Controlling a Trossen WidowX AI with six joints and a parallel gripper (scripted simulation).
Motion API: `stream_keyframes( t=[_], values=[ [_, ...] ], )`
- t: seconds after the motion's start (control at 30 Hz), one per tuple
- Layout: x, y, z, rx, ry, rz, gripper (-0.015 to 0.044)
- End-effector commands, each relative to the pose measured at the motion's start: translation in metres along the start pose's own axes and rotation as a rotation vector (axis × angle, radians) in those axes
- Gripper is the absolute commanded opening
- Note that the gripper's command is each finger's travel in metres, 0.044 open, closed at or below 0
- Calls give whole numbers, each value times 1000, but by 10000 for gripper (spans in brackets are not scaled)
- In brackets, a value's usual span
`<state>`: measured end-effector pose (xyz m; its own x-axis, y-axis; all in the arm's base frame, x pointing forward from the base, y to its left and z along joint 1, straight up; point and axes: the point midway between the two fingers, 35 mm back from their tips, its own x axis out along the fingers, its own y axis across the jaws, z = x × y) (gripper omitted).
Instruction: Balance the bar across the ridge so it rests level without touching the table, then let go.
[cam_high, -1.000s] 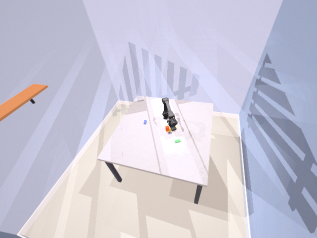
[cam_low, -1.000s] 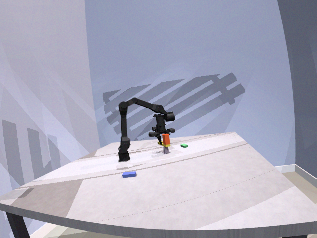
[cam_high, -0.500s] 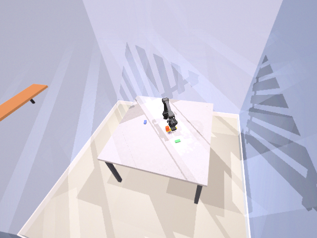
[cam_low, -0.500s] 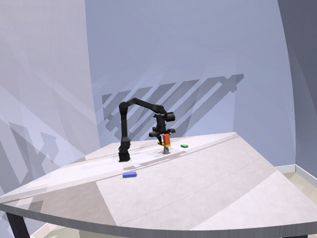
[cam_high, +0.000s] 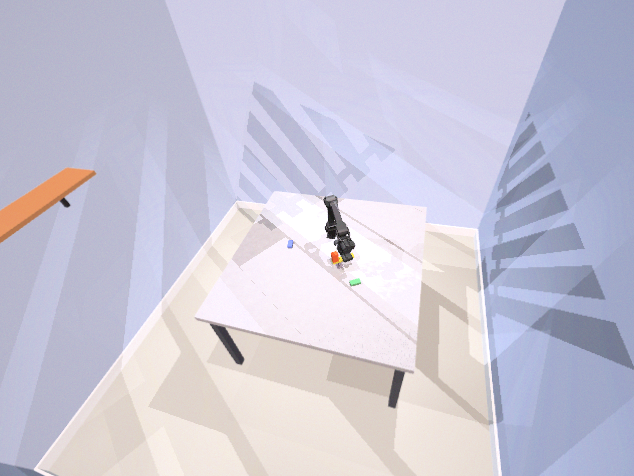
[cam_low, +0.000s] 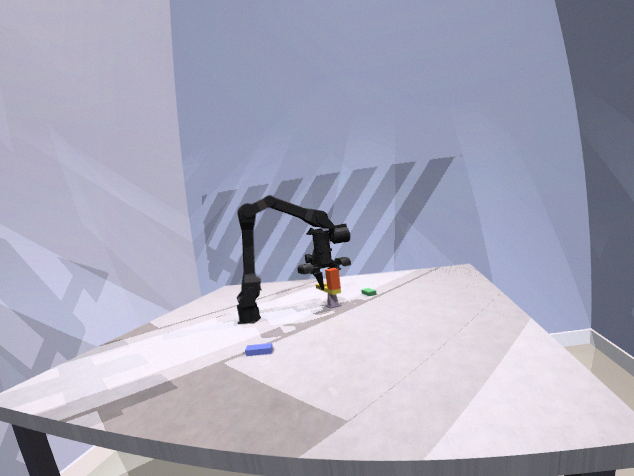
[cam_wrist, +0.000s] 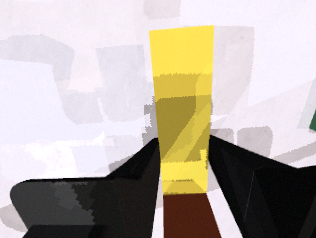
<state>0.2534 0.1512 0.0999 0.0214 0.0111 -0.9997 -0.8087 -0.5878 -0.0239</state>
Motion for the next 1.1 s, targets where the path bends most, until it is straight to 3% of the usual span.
stream_keyframes(
  t=[0.0,0.53,0.73,1.07],
  values=[
    [0,0,0,0,0,0,0],
    [0,0,0,0,0,0,0],
    [0,0,0,0,0,0,157],
    [0,0,0,0,0,0,167]
  ],
)
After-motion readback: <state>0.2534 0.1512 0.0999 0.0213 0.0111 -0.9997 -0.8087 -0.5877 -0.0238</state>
